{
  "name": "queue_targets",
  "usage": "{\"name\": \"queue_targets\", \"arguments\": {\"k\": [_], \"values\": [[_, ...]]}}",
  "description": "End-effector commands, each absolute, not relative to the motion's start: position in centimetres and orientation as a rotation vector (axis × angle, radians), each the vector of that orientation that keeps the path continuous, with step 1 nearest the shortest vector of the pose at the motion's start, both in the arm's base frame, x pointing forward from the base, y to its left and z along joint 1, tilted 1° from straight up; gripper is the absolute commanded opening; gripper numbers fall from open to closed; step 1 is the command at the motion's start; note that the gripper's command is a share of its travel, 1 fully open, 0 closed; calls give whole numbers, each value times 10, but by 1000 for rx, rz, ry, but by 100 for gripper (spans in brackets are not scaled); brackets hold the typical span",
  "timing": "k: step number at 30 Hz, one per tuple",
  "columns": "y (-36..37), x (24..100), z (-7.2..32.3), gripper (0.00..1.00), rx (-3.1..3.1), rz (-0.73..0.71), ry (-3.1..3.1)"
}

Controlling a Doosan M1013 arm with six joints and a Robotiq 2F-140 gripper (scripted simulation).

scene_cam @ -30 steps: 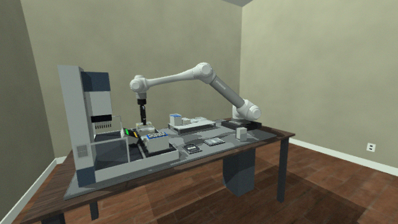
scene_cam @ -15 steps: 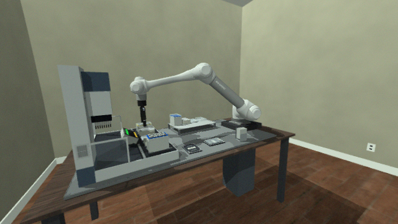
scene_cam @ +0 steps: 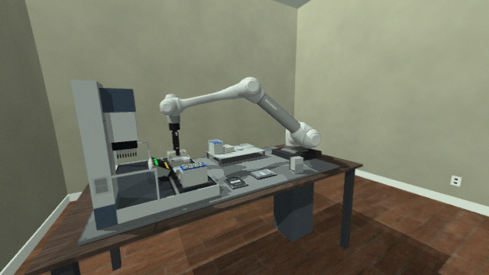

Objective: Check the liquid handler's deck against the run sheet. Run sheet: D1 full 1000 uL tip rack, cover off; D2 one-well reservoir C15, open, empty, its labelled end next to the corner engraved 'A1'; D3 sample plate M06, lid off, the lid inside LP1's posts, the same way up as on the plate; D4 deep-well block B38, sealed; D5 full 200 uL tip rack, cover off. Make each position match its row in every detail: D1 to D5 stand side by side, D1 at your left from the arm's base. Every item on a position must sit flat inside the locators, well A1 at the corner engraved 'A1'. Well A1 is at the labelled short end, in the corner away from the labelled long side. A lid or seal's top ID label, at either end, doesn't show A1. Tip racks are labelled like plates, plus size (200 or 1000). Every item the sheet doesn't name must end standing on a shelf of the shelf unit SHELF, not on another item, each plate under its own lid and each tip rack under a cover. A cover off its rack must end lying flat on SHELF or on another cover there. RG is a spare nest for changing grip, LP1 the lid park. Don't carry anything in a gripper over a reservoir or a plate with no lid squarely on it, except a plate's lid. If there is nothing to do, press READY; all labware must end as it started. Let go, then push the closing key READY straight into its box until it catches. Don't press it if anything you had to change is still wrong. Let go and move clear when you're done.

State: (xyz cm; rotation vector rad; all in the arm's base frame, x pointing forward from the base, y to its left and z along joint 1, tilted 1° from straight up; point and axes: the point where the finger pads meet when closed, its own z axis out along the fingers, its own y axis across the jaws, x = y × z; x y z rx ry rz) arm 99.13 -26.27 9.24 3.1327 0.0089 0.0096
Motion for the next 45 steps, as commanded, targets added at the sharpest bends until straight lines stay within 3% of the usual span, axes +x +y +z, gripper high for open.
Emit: {"name": "queue_targets", "arguments": {"k": [1,27,45], "values": [[-263,992,94,10,3133,12,9],[-263,992,96,10,3133,13,9],[-262,991,122,10,3133,13,9]]}}
